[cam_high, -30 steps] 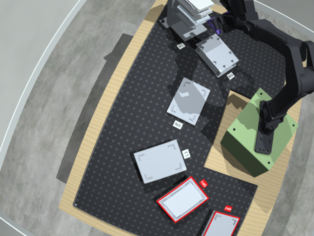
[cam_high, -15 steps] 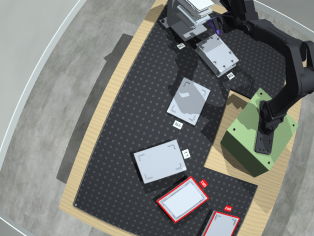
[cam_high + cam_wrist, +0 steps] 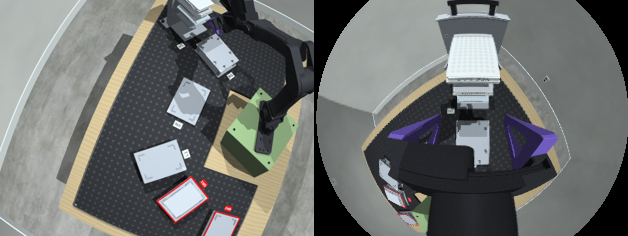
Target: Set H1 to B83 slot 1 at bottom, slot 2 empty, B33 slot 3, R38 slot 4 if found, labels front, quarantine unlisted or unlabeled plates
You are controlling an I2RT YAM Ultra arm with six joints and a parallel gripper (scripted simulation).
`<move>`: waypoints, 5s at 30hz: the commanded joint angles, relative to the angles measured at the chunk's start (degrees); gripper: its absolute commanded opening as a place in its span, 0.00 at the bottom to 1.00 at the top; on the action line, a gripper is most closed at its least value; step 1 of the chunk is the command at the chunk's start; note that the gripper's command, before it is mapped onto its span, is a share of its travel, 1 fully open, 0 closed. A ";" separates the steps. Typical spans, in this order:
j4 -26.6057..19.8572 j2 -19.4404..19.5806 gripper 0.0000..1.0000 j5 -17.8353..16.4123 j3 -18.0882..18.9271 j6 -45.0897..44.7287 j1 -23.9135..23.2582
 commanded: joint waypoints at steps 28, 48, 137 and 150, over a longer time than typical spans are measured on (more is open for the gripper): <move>4.98 -3.45 1.00 -1.62 -8.27 -1.17 -1.55; 12.86 0.46 1.00 -1.08 -11.98 -0.74 -0.91; 13.86 6.92 1.00 0.56 -5.24 0.53 0.72; 14.37 4.13 1.00 -0.29 -8.66 -0.25 -0.51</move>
